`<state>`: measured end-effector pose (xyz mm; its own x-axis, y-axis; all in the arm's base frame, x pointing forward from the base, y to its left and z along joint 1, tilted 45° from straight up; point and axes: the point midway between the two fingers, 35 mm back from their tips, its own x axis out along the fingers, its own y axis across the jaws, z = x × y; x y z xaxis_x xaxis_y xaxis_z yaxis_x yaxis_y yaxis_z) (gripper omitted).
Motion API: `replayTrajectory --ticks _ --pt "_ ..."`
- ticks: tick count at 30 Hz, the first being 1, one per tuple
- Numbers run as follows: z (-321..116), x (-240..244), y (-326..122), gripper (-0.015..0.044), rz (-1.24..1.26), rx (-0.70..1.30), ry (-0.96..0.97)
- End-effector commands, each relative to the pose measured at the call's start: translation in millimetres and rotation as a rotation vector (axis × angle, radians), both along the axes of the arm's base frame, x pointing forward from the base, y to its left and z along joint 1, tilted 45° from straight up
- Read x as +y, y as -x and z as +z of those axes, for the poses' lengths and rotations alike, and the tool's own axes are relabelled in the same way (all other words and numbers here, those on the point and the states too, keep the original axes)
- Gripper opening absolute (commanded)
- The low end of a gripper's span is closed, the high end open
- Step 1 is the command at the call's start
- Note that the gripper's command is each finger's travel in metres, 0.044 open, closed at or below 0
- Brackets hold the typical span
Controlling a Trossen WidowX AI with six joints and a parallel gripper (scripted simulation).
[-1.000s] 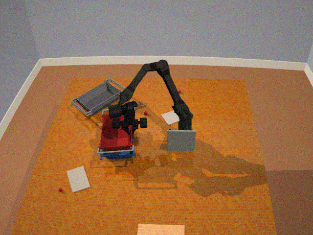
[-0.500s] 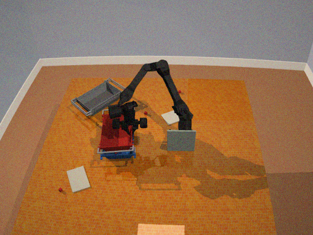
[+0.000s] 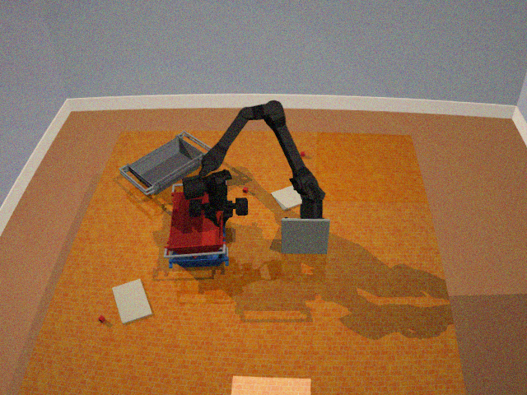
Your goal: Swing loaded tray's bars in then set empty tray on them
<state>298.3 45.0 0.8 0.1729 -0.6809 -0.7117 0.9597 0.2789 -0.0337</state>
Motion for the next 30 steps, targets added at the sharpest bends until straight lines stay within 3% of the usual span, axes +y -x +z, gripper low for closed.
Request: replayTrajectory --ticks 1,22,30 --pt "-1.2 -6.6 2.6 0.0132 -0.015 0.016 0.007" --pt "-1.2 -6.6 2.6 0.0440 -0.015 0.016 0.007" --pt "1.1 -3.9 2.0 0.0440 -0.016 0.012 0.005"
